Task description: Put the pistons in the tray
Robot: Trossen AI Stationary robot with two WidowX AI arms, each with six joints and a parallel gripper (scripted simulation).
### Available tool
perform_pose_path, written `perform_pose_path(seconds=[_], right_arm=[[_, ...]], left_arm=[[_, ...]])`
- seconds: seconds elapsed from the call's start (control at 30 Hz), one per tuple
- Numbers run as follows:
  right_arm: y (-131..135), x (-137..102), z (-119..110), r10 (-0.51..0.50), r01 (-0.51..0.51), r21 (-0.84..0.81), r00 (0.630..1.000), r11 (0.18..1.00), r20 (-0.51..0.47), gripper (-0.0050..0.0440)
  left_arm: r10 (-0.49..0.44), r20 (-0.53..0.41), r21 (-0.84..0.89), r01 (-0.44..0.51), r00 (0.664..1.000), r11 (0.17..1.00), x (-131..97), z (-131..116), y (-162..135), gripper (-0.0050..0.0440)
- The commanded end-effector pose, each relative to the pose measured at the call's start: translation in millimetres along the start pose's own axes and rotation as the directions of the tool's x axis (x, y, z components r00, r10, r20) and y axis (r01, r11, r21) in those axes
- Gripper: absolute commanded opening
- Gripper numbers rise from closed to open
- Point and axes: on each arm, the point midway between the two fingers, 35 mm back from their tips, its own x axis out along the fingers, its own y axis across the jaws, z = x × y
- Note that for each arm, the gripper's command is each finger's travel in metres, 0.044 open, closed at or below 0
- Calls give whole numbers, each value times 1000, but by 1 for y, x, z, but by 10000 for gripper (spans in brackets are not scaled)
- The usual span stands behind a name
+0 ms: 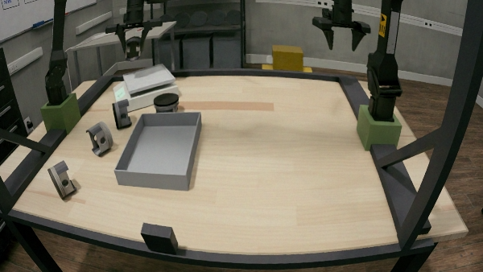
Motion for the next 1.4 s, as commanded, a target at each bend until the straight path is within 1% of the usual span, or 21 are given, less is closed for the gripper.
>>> perform_pose_path(seconds=[0.0,0.3,0.37,0.6,0.87,0.93,1.37], right_arm=[[1,-9,5,3,-3,-6,999,1000,33,400],[1,-9,5,3,-3,-6,999,1000,33,400],[1,-9,5,3,-3,-6,999,1000,33,400],[1,-9,5,3,-3,-6,999,1000,33,400],[1,-9,5,3,-3,-6,999,1000,33,400],[1,-9,5,3,-3,-6,999,1000,33,400],[1,-9,5,3,-3,-6,999,1000,33,400]], left_arm=[[-34,35,120,30,999,992,-10,-3,-1,158],[-34,75,348,6,997,937,-10,-3,-1,158],[-34,75,348,6,997,937,-10,-3,-1,158],[-41,106,512,-19,994,859,-10,-3,-1,158],[-55,138,677,-54,989,734,-10,-3,-1,158],[-55,138,677,-54,989,734,-10,-3,-1,158],[-91,182,876,-120,979,467,-10,-3,-1,158]])
